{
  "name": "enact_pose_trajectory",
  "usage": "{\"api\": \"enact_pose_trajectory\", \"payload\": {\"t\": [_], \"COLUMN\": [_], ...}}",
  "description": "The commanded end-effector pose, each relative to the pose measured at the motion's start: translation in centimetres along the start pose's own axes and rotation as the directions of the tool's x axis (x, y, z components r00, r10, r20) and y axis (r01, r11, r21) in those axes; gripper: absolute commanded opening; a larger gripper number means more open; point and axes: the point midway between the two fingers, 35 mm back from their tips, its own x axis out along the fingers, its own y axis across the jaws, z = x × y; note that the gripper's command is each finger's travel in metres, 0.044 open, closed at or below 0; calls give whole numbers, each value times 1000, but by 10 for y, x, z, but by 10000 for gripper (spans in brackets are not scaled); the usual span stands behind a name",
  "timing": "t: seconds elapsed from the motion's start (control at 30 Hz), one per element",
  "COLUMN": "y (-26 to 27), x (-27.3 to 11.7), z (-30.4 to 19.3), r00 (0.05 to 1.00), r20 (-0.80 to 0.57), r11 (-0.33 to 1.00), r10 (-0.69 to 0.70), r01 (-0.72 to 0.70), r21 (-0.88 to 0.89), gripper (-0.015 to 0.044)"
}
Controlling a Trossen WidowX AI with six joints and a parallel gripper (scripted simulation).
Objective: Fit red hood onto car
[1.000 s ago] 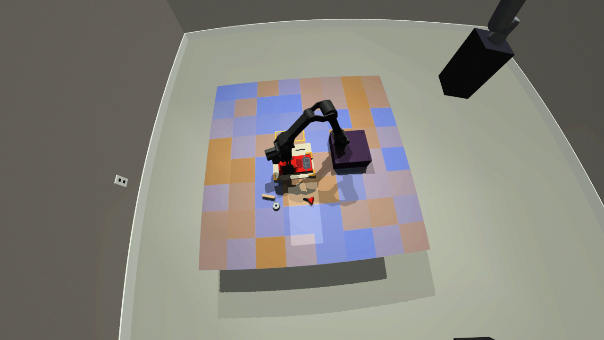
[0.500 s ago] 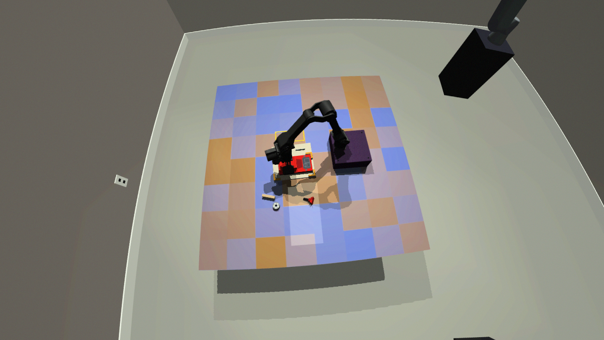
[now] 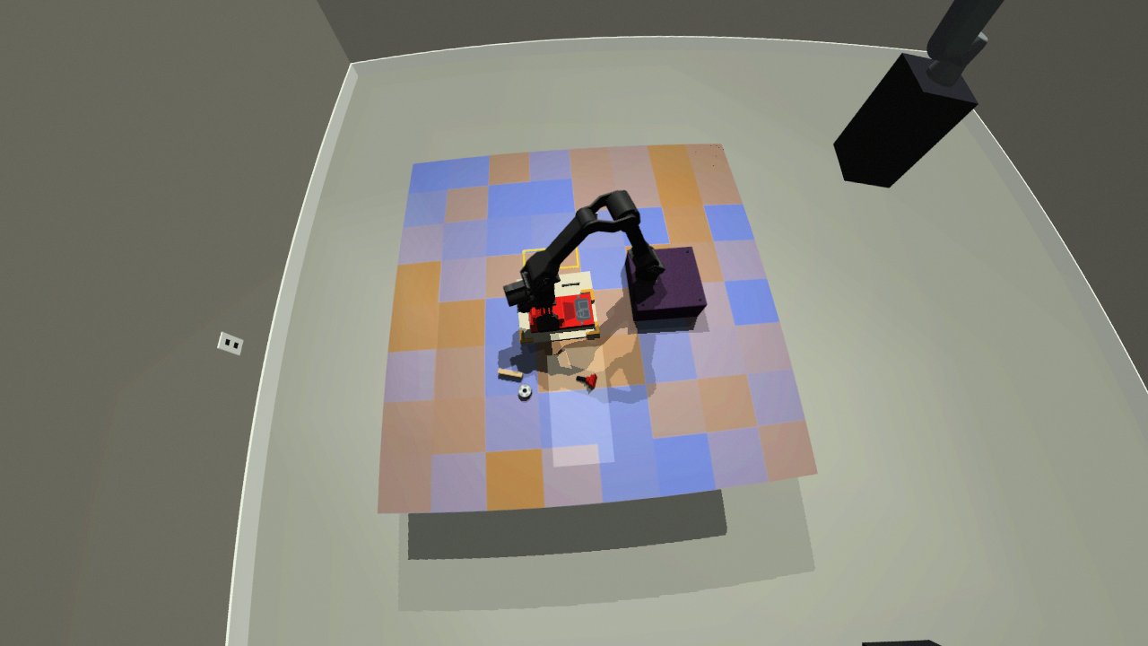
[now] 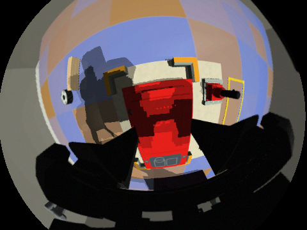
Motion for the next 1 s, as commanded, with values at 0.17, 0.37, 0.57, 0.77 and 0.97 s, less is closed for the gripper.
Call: {"api": "enact_pose_trajectory", "payload": {"t": [0.17, 0.37, 0.57, 0.77, 0.97], "y": [0, 1, 1, 1, 1], "x": [0, -33, -72, -72, -72], "z": [0, 2, 0, 0, 0], "r00": [1000, 1000, 1000, 1000, 1000], "r20": [0, 1, 2, 2, 2], "r11": [1000, 1000, 1000, 1000, 1000], "r10": [0, -3, -6, -6, -6], "r01": [0, 3, 6, 6, 6], "r21": [0, 0, 0, 0, 0], "gripper": [440, 440, 440, 440, 440]}}
